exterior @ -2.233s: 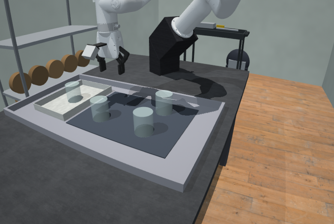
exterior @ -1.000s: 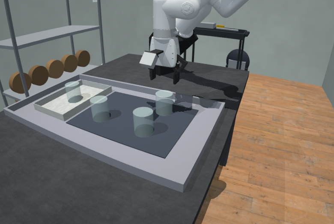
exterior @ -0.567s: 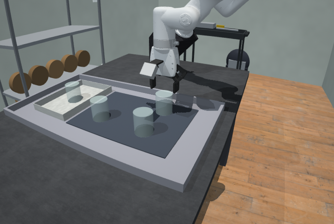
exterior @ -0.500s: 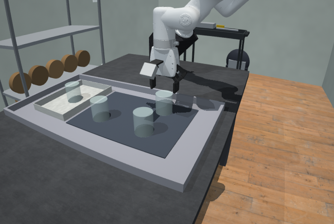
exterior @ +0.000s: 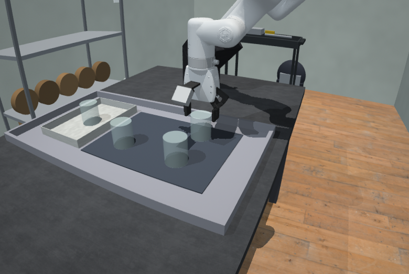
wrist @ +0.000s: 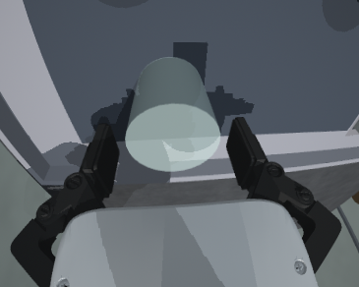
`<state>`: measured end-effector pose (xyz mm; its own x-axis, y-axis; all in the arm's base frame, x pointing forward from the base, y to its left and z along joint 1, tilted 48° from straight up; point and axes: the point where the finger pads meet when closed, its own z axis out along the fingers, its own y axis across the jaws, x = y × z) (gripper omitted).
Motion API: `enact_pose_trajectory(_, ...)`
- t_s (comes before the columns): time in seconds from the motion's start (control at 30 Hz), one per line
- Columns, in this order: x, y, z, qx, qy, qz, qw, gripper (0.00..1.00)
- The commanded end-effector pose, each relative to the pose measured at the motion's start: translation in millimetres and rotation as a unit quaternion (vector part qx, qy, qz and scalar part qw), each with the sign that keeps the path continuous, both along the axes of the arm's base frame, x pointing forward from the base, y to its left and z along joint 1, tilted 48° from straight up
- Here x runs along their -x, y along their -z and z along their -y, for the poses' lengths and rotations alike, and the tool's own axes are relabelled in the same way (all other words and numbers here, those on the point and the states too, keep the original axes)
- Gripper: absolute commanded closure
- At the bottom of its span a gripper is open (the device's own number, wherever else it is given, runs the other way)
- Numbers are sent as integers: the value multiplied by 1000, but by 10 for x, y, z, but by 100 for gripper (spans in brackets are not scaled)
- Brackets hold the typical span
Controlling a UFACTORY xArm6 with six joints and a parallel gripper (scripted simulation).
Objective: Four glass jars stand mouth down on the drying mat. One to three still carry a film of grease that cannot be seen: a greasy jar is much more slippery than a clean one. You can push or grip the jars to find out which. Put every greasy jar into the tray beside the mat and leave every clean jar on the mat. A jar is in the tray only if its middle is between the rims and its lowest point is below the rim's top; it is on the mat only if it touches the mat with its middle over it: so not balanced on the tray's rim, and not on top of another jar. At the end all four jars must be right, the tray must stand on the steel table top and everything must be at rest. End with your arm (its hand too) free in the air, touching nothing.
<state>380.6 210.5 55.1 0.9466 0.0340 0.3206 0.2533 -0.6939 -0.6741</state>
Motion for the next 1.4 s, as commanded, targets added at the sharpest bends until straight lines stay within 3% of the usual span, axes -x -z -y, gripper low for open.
enact_pose_trajectory(0.0,-25,37,-43,0,1,1,1000,0)
enact_pose_trajectory(0.53,-61,157,-173,0,1,1,1000,0)
enact_pose_trajectory(0.57,-61,157,-173,0,1,1,1000,9)
enact_pose_trajectory(1.37,-61,157,-173,0,1,1,1000,12)
